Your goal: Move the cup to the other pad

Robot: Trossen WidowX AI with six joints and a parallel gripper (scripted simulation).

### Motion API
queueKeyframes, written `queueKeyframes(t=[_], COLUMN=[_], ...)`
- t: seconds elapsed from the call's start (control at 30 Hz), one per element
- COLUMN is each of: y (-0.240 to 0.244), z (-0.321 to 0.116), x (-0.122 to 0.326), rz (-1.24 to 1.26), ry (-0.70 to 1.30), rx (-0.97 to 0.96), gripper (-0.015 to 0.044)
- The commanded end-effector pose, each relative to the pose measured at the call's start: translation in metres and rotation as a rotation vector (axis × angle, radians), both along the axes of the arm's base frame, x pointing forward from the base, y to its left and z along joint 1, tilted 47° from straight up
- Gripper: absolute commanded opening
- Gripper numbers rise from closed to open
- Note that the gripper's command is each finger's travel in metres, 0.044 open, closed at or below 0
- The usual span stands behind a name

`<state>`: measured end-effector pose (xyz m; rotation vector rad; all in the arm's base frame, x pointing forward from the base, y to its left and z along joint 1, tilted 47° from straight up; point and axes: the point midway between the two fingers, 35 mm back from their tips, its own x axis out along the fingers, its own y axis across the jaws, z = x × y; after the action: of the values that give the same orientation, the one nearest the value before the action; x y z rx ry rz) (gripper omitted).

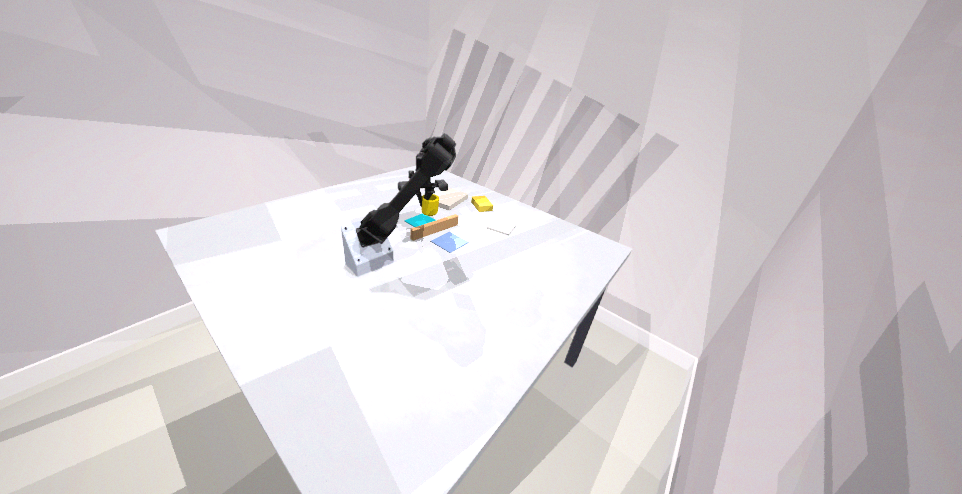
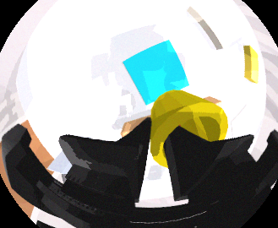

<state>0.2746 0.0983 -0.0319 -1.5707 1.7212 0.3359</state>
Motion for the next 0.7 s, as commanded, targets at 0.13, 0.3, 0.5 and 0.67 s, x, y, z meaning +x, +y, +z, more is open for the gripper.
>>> queueKeyframes(t=[0.13, 0.3, 0.5, 0.67], y=[0.014, 0.022, 0.031, 0.039], z=[-0.011, -0.019, -0.027, -0.035], x=[0.002, 0.003, 0.003, 0.003], rz=[-0.004, -0.004, -0.004, -0.004], ry=[-0.008, -0.008, -0.008, -0.009], rx=[0.009, 0.010, 0.010, 0.011], gripper=[0.0000, 0.0000, 0.0000, 0.0000])
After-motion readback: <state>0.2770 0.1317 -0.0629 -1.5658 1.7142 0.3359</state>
